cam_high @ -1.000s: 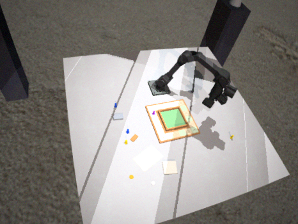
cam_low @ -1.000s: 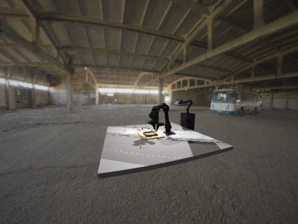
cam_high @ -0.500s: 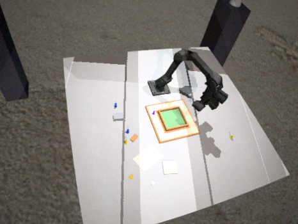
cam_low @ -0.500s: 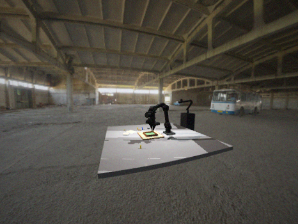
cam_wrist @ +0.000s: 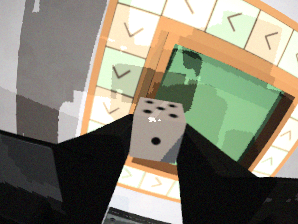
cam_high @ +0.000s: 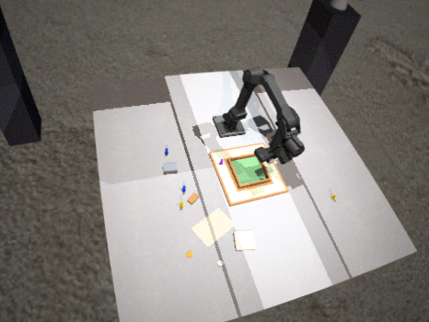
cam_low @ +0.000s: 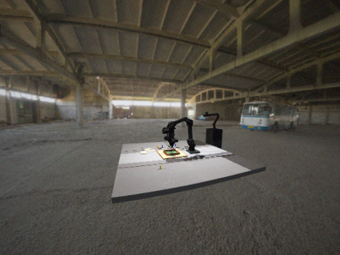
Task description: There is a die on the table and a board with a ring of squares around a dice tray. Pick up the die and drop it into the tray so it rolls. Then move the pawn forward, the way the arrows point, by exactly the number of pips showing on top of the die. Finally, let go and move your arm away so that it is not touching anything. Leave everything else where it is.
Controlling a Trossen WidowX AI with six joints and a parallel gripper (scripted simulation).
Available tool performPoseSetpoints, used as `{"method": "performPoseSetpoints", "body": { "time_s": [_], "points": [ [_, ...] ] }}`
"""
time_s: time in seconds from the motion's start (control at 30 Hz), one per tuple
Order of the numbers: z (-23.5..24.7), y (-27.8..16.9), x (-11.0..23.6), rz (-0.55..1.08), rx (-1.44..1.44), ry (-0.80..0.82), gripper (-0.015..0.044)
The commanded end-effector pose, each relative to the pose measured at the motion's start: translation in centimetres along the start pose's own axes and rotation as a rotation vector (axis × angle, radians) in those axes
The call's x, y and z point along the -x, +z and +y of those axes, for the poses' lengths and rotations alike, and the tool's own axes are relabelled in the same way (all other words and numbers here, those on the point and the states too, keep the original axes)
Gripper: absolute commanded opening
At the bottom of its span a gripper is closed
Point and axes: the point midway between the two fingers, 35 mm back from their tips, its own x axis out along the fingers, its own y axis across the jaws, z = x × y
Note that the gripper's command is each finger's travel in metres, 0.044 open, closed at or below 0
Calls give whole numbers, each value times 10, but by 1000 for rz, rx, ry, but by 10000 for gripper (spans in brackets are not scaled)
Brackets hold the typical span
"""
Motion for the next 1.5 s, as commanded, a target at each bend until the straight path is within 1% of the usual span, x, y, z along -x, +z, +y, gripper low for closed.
{"method": "performPoseSetpoints", "body": {
  "time_s": [0.0, 0.3, 0.47, 1.27, 1.47],
  "points": [
    [-20, -10, -4, -2, -58, 0, 0],
    [-61, -35, -16, 0, -195, -4, 0],
    [-63, -37, -17, -22, -206, -7, 0],
    [-63, -30, -24, -822, -192, -89, 0],
    [-63, -33, -19, -844, -192, -91, 0]
  ]
}}
